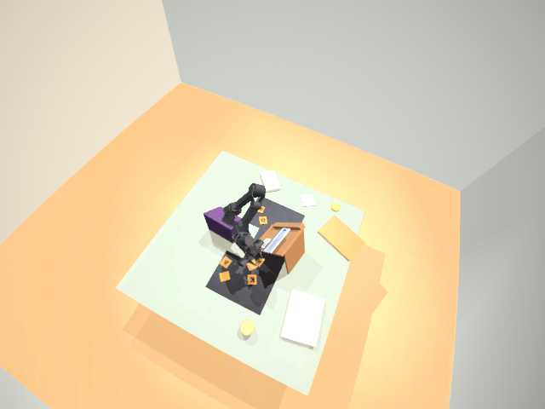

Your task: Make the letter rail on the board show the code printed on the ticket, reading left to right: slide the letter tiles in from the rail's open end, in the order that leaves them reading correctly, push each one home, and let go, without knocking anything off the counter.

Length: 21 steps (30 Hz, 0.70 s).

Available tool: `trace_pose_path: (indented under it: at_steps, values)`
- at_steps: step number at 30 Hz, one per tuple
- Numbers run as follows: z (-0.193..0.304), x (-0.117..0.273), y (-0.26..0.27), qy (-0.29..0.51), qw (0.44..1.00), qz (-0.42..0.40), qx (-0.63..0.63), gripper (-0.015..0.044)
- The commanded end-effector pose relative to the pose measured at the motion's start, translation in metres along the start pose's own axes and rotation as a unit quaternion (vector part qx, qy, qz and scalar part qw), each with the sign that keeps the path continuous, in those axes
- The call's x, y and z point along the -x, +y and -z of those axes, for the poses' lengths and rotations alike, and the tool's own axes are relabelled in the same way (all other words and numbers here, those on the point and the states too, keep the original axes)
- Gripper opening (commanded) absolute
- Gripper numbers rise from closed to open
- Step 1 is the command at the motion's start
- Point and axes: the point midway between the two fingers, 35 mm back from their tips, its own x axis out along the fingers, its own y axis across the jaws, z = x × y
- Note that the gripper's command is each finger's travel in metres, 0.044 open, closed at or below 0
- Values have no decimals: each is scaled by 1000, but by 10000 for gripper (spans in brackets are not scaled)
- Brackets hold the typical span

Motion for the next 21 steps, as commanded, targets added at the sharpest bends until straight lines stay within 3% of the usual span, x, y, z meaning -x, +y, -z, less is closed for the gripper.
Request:
trace_pose_path:
  at_steps: [1, 21]
  values:
    - [0, 1, 2, -1, 1000, 2, -1, 0]
    - [0, 1, 12, -1, 1000, 1, -1, 0]
